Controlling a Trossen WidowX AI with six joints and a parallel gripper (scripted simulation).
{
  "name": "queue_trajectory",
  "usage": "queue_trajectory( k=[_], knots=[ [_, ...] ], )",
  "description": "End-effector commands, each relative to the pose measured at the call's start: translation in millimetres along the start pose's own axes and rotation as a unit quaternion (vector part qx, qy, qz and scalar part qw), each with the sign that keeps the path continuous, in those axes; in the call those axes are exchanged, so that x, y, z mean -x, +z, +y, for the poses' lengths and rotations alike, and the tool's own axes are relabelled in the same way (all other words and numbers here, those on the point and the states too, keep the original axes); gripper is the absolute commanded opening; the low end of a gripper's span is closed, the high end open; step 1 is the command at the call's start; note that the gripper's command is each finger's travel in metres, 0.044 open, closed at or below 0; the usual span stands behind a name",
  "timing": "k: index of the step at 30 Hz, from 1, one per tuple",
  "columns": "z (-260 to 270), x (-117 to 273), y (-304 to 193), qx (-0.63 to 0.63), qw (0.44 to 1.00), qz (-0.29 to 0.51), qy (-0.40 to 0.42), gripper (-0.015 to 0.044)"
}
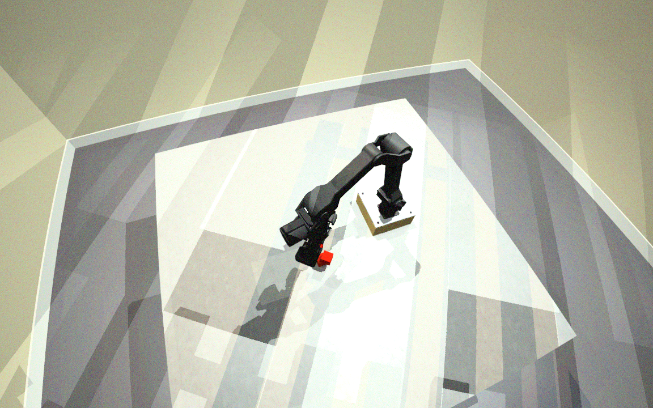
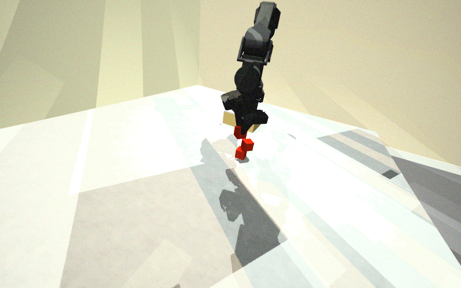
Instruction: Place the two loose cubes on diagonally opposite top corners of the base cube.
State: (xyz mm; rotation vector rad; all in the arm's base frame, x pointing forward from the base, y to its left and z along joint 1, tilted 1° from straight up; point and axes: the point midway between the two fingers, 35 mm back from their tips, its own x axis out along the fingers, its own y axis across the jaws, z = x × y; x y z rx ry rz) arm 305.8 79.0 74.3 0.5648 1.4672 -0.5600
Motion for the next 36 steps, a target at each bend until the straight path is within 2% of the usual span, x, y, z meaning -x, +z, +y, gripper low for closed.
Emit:
queue_trajectory(
  k=[1,16,27,36],
  knots=[
    [-1,-15,-1,0.003,1.0,-0.004,-0.006,0.0105],
    [-2,-22,-2,0.007,1.0,-0.007,-0.007,0.0105],
    [-1,-51,0,-0.01,1.0,0.005,-0.002,0.0105],
    [-1,-51,0,-0.01,1.0,0.005,-0.002,0.0105]
  ],
)
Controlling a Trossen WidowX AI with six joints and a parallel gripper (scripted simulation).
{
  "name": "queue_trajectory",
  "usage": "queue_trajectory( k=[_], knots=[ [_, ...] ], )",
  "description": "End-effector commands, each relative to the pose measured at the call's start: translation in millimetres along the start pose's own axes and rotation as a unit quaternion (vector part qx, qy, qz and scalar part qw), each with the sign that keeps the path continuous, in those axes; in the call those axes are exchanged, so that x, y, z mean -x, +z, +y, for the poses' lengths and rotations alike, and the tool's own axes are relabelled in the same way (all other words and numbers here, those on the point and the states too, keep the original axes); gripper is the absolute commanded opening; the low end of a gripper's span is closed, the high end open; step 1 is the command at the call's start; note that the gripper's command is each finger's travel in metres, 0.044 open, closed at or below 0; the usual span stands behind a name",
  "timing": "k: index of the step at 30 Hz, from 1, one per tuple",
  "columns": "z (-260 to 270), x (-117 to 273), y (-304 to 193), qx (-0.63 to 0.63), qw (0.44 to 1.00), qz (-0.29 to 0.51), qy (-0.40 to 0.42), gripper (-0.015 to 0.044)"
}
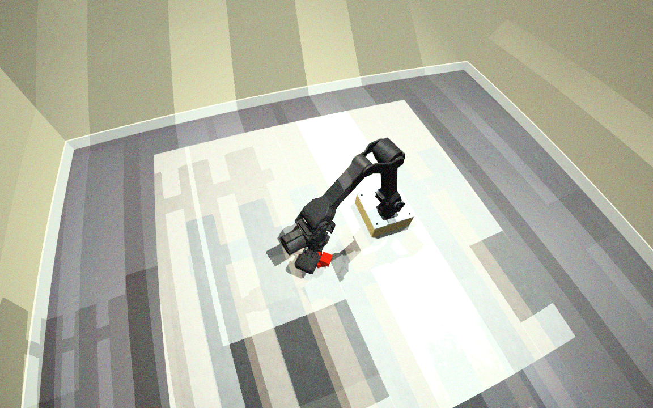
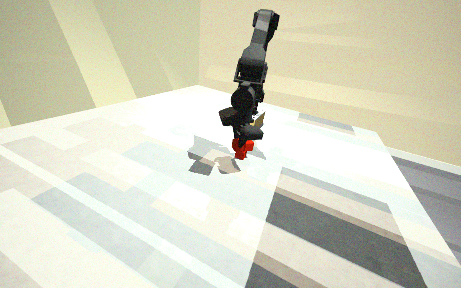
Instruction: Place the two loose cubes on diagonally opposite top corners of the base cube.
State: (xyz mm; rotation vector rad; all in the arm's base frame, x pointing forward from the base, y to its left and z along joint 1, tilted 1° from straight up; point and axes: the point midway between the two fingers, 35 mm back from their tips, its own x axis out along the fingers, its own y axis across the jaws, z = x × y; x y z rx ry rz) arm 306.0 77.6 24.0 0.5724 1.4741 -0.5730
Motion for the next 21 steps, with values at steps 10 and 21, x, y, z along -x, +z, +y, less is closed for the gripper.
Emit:
queue_trajectory(
  k=[10,21],
  knots=[
    [0.5,-2.7,-0.2,-0.003,1.0,0.001,0.001,0.0105],
    [0.5,-2.7,-0.2,-0.003,1.0,0.001,0.001,0.0184]
  ],
)
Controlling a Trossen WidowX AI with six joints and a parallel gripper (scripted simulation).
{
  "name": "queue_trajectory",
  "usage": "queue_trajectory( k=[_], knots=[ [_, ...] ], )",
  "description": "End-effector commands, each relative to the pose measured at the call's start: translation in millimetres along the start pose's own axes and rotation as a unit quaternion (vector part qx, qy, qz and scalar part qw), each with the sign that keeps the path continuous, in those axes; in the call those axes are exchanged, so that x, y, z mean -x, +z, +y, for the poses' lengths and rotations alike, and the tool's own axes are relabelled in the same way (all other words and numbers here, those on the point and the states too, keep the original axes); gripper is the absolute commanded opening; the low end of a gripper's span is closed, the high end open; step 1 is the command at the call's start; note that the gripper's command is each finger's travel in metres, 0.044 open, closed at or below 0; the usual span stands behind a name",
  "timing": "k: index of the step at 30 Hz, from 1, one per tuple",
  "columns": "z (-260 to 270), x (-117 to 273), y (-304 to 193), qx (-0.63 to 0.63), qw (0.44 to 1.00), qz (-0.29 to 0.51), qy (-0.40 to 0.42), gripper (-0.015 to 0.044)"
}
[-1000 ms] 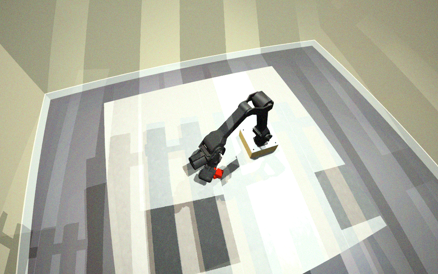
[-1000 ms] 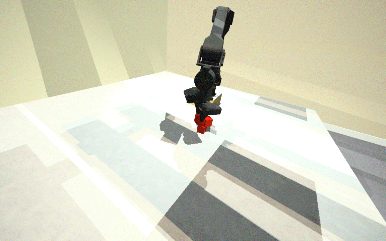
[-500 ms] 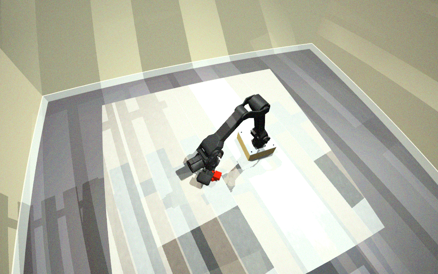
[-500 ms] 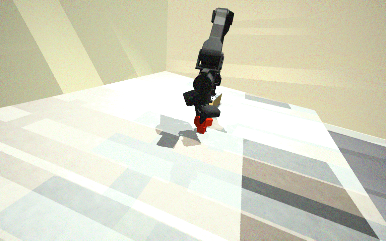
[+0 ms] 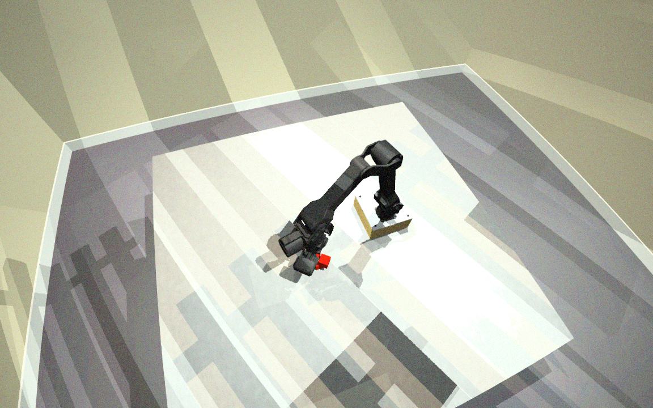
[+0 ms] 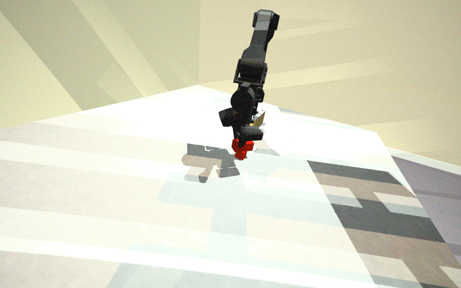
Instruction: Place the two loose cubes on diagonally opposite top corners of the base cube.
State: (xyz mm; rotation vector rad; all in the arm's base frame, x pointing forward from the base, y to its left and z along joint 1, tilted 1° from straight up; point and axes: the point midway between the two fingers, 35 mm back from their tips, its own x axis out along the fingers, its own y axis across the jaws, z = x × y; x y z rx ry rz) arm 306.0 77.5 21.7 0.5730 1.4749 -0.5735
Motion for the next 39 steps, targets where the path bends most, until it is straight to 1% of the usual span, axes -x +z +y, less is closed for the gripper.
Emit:
queue_trajectory(
  k=[1,6,9,39],
  knots=[
    [1,0,0,-0.002,1.0,0.001,0.002,0.0205],
    [1,0,0,-0.002,1.0,0.001,0.002,0.0205],
    [0,8,0,0.0,1.0,0.0,0.0,0.0205],
    [0,32,0,0.0,1.0,0.0,0.0,0.0205]
  ],
)
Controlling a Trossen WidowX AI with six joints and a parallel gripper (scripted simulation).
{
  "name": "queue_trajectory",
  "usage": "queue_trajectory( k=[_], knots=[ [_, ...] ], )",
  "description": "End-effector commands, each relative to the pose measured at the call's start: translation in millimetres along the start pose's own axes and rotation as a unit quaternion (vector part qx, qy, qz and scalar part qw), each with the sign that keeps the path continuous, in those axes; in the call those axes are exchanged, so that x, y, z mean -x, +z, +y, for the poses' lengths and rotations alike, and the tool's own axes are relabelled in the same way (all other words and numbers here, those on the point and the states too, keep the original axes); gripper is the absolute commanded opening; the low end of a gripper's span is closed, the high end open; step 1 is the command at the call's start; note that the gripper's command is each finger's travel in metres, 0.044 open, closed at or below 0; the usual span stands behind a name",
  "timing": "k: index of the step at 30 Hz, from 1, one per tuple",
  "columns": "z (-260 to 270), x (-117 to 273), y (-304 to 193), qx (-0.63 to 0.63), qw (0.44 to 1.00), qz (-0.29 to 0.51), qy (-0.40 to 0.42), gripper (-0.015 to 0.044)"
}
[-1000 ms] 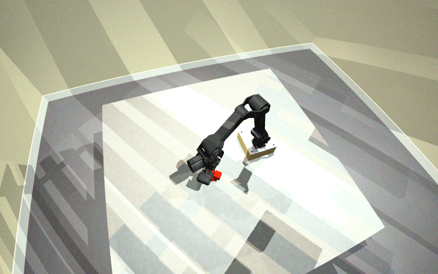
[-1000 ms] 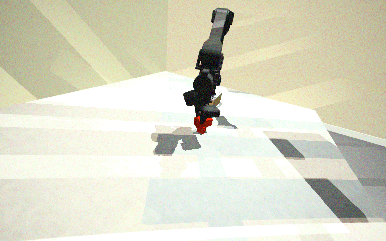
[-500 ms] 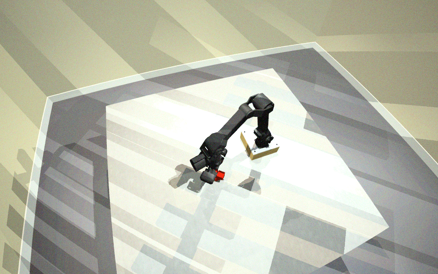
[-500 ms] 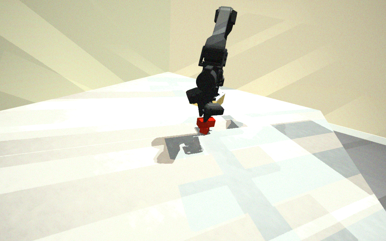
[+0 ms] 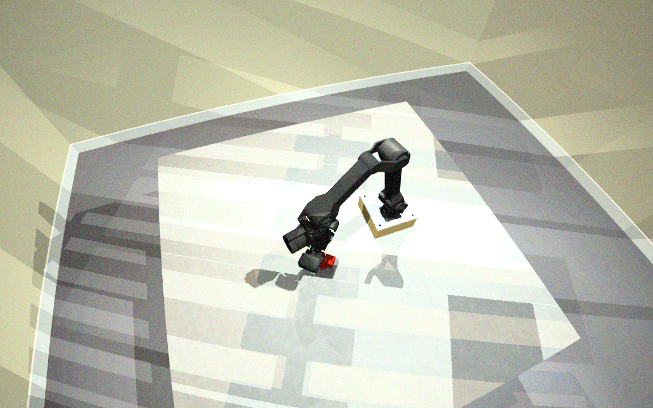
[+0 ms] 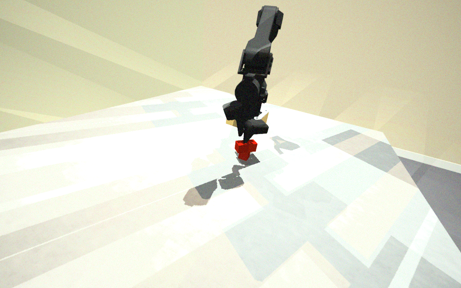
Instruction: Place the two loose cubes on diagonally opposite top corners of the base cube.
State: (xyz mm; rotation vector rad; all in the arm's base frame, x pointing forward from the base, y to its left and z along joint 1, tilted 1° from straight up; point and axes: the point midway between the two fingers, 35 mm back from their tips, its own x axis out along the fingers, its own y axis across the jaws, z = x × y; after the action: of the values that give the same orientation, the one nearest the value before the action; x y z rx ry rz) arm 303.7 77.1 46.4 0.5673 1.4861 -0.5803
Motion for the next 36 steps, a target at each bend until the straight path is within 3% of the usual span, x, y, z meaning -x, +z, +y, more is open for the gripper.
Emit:
queue_trajectory(
  k=[1,36],
  knots=[
    [2,8,1,0.0,1.0,-0.004,0.006,0.0205],
    [1,39,1,0.0,1.0,-0.004,0.006,0.0205]
  ],
)
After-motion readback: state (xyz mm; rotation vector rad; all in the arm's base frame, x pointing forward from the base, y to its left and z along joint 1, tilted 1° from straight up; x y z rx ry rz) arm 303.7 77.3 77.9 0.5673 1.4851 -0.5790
